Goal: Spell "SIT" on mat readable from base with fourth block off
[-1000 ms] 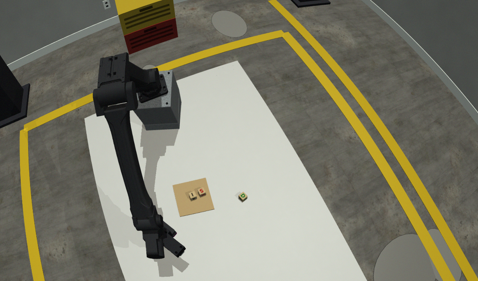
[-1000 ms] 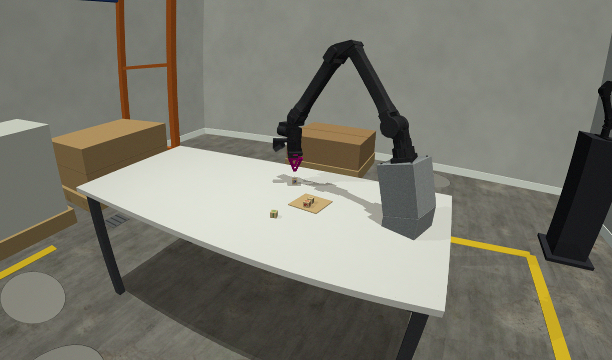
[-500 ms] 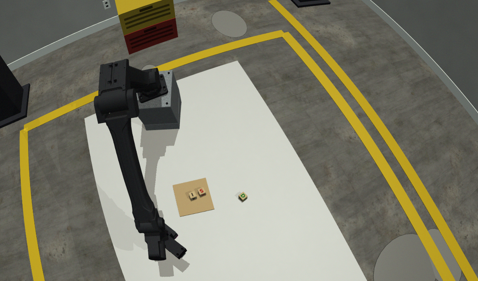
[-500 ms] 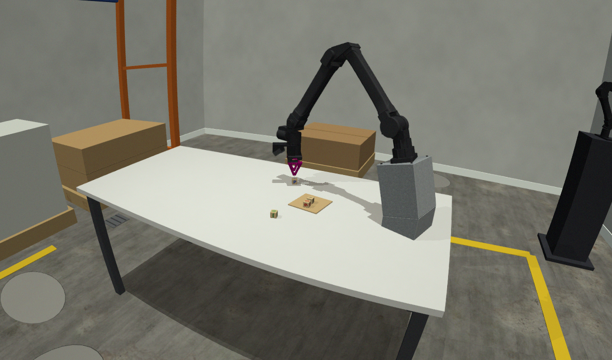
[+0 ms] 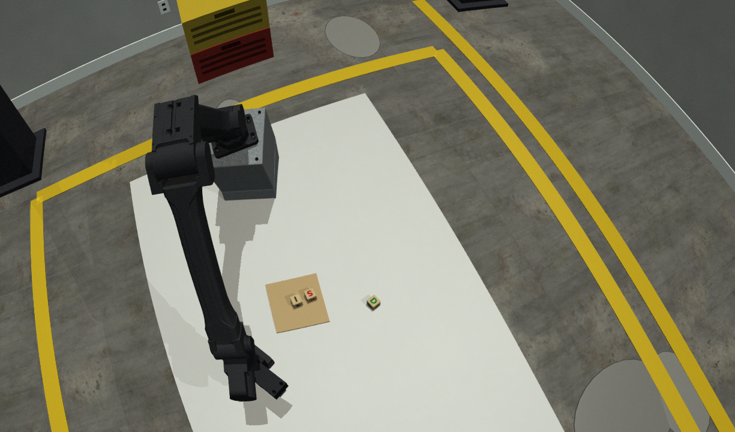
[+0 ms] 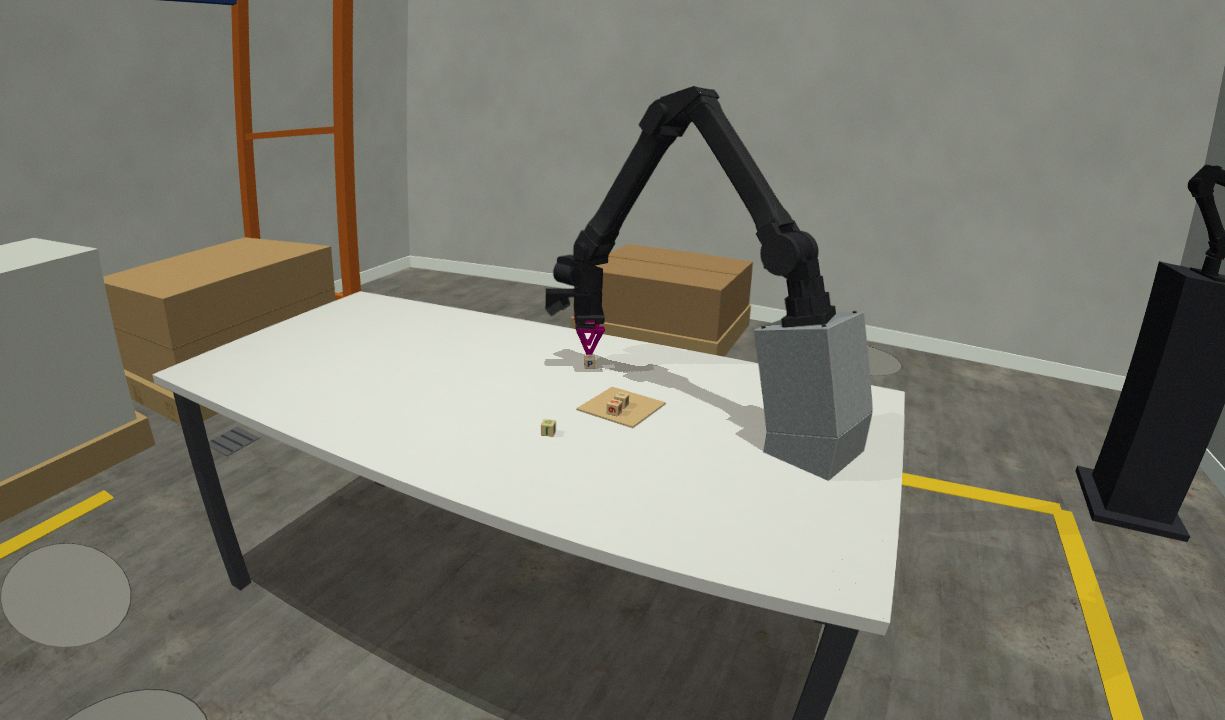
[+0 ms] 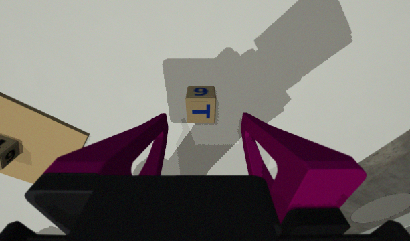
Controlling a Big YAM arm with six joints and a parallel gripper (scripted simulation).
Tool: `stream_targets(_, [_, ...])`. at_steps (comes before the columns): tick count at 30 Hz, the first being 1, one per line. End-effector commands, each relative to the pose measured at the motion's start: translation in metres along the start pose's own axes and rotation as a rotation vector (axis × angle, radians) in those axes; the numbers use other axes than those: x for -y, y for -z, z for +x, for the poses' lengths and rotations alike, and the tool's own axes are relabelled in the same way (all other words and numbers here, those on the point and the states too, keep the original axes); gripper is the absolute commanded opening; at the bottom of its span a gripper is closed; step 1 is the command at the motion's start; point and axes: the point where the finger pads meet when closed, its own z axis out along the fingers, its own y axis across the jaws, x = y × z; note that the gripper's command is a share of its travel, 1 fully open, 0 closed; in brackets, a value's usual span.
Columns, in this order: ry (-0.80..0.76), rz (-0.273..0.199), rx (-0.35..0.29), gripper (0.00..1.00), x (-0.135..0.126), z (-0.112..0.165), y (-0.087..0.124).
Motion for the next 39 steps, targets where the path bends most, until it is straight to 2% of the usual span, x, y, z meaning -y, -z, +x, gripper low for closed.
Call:
stream_targets(1, [-0.020, 0.020, 0.022, 0.60, 0.0160, -0.0093, -0.0056])
stream_targets(39, [-0.020, 0.016, 0.018, 0.60, 0.0137, -0.0071, -0.0068])
